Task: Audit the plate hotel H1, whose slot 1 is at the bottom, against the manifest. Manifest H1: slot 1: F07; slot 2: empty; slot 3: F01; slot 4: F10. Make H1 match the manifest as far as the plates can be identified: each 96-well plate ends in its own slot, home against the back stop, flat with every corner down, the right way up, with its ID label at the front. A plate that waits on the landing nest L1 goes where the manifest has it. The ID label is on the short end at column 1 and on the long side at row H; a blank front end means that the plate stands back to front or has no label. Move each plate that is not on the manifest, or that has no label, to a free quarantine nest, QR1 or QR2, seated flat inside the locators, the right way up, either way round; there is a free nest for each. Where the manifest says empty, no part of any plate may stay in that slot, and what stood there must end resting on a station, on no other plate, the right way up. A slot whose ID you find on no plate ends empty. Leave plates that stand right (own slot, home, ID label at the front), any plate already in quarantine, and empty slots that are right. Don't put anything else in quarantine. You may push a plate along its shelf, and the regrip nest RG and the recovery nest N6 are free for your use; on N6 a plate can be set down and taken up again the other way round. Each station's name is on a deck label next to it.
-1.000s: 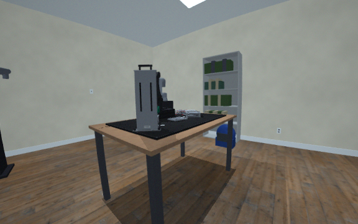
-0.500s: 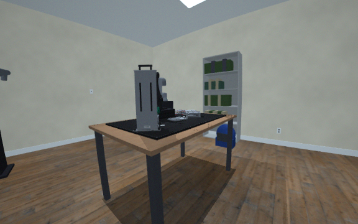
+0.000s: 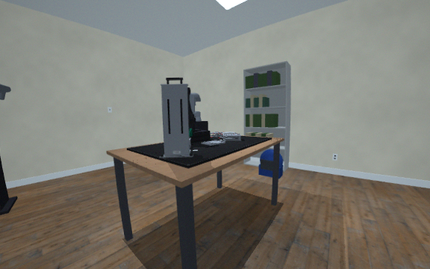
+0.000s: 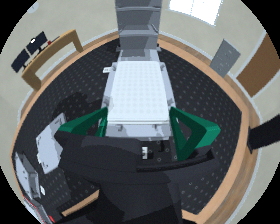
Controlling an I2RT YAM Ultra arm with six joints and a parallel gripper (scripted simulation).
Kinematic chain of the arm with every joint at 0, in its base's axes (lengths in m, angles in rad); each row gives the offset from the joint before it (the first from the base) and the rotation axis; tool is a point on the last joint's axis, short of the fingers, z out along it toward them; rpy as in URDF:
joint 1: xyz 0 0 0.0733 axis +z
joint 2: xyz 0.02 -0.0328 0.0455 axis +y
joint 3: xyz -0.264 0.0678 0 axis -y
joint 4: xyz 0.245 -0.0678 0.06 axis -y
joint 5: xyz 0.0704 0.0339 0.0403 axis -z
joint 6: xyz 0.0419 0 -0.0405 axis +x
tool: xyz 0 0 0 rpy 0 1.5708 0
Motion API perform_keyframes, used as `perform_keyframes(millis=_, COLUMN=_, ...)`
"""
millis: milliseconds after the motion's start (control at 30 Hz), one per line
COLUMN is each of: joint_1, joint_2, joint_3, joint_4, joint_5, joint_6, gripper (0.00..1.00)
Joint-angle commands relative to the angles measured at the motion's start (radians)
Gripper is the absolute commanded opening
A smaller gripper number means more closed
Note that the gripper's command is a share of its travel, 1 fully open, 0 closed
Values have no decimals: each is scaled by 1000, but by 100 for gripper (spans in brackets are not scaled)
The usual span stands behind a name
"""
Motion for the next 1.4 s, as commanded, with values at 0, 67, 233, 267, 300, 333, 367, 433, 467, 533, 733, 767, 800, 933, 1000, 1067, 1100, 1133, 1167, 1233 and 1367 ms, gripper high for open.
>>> perform_keyframes(millis=0, joint_1=0, joint_2=-2, joint_3=0, joint_4=2, joint_5=0, joint_6=0, gripper=100)
perform_keyframes(millis=67, joint_1=0, joint_2=-2, joint_3=0, joint_4=2, joint_5=0, joint_6=0, gripper=100)
perform_keyframes(millis=233, joint_1=0, joint_2=-1, joint_3=0, joint_4=2, joint_5=0, joint_6=0, gripper=100)
perform_keyframes(millis=267, joint_1=0, joint_2=-1, joint_3=0, joint_4=2, joint_5=0, joint_6=0, gripper=100)
perform_keyframes(millis=300, joint_1=0, joint_2=-1, joint_3=0, joint_4=2, joint_5=0, joint_6=0, gripper=100)
perform_keyframes(millis=333, joint_1=0, joint_2=-1, joint_3=0, joint_4=2, joint_5=0, joint_6=0, gripper=100)
perform_keyframes(millis=367, joint_1=0, joint_2=-1, joint_3=0, joint_4=2, joint_5=0, joint_6=0, gripper=100)
perform_keyframes(millis=433, joint_1=0, joint_2=-1, joint_3=0, joint_4=2, joint_5=0, joint_6=0, gripper=100)
perform_keyframes(millis=467, joint_1=0, joint_2=-24, joint_3=-2, joint_4=-19, joint_5=0, joint_6=0, gripper=100)
perform_keyframes(millis=533, joint_1=-1, joint_2=-73, joint_3=-4, joint_4=-66, joint_5=-1, joint_6=-1, gripper=100)
perform_keyframes(millis=733, joint_1=-4, joint_2=-173, joint_3=-8, joint_4=-163, joint_5=-4, joint_6=-2, gripper=100)
perform_keyframes(millis=767, joint_1=-4, joint_2=-199, joint_3=-8, joint_4=-188, joint_5=-4, joint_6=-3, gripper=100)
perform_keyframes(millis=800, joint_1=-5, joint_2=-225, joint_3=-8, joint_4=-214, joint_5=-5, joint_6=-3, gripper=100)
perform_keyframes(millis=933, joint_1=-8, joint_2=-329, joint_3=-7, joint_4=-319, joint_5=-7, joint_6=-4, gripper=100)
perform_keyframes(millis=1000, joint_1=-9, joint_2=-381, joint_3=-6, joint_4=-372, joint_5=-8, joint_6=-5, gripper=100)
perform_keyframes(millis=1067, joint_1=-10, joint_2=-432, joint_3=-4, joint_4=-426, joint_5=-9, joint_6=-6, gripper=100)
perform_keyframes(millis=1100, joint_1=-11, joint_2=-457, joint_3=-2, joint_4=-453, joint_5=-10, joint_6=-6, gripper=100)
perform_keyframes(millis=1133, joint_1=-11, joint_2=-483, joint_3=-1, joint_4=-479, joint_5=-10, joint_6=-6, gripper=100)
perform_keyframes(millis=1167, joint_1=-11, joint_2=-483, joint_3=-1, joint_4=-479, joint_5=-10, joint_6=-6, gripper=100)
perform_keyframes(millis=1233, joint_1=-12, joint_2=-507, joint_3=1, joint_4=-506, joint_5=-11, joint_6=-7, gripper=100)
perform_keyframes(millis=1367, joint_1=-15, joint_2=-604, joint_3=9, joint_4=-610, joint_5=-13, joint_6=-8, gripper=100)
